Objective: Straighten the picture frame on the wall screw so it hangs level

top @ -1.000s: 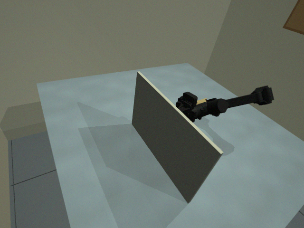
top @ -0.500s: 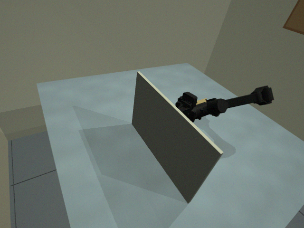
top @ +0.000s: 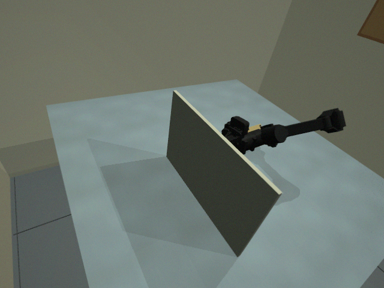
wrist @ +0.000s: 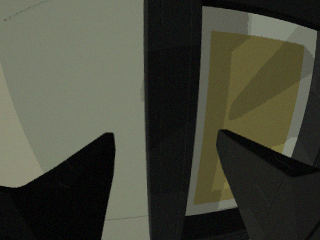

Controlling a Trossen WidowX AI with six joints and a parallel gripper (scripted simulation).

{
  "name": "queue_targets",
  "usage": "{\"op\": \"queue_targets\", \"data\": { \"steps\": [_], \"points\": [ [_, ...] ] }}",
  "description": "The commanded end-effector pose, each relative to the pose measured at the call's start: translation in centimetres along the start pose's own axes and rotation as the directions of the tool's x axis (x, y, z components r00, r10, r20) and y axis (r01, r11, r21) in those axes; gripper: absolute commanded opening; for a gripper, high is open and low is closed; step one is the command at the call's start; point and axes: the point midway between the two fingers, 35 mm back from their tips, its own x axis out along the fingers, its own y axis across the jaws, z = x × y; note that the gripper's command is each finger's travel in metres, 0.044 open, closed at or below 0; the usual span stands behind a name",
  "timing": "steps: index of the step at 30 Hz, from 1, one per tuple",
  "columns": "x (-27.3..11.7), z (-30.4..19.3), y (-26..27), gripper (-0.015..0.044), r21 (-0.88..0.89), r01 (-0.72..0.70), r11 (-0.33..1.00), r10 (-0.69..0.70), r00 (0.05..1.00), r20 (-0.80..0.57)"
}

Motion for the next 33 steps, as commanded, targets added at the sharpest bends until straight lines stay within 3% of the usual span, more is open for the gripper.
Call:
{"op": "queue_targets", "data": {
  "steps": [1, 3, 9, 17, 19, 33],
  "points": [
    [0.04, 0.00, 0.12, 0.0260, -0.004, -0.005, 1.000, 0.005, 1.000, 0.001],
    [0.04, 0.00, 0.12, 0.0260, -0.004, -0.005, 1.000, 0.005, 1.000, 0.001],
    [0.04, 0.00, 0.12, 0.0103, -0.004, -0.005, 1.000, 0.005, 1.000, 0.001],
    [0.04, 0.00, 0.12, 0.0049, -0.004, -0.005, 1.000, 0.005, 1.000, 0.001],
    [0.04, 0.00, 0.12, 0.0000, -0.004, -0.005, 1.000, 0.005, 1.000, 0.001],
    [0.02, -0.02, 0.26, 0.0000, -0.005, -0.005, 1.000, 0.005, 1.000, 0.001]
  ]
}}
